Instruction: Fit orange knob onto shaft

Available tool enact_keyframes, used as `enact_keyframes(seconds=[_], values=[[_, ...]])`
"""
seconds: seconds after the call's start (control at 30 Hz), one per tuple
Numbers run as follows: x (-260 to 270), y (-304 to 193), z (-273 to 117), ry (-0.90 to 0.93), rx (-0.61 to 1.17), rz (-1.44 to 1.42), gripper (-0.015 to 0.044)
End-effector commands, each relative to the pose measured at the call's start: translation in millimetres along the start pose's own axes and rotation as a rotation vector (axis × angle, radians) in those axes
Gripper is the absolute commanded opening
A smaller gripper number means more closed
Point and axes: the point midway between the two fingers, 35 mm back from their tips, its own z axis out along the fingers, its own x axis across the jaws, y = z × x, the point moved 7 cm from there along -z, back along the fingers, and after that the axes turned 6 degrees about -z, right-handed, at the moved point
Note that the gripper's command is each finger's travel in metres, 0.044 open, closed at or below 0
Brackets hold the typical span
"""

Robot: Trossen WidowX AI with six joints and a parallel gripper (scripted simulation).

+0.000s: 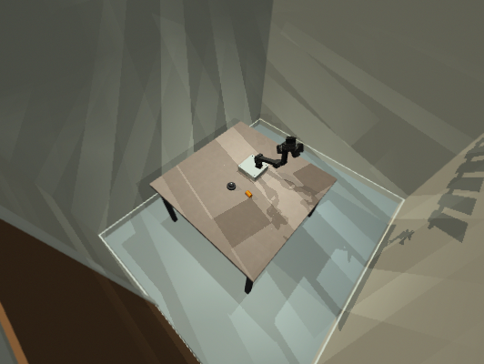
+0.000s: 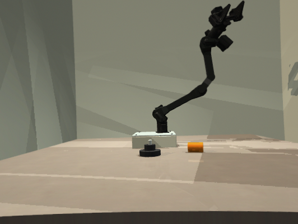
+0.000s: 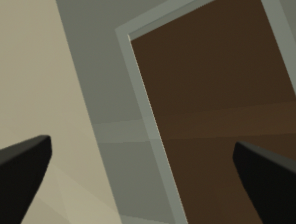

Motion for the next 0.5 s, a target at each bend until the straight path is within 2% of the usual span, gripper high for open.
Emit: enact_keyframes(seconds=[0.0,0.2,0.47], values=[[-16.8,57.7,-30.0,0.073,-0.102,0.158,0.044],[-54.7,121.4,-64.7,0.148,-0.232,0.336,0.044],[-142.8,191.5,-96.6,0.188,-0.402,0.683,0.044]])
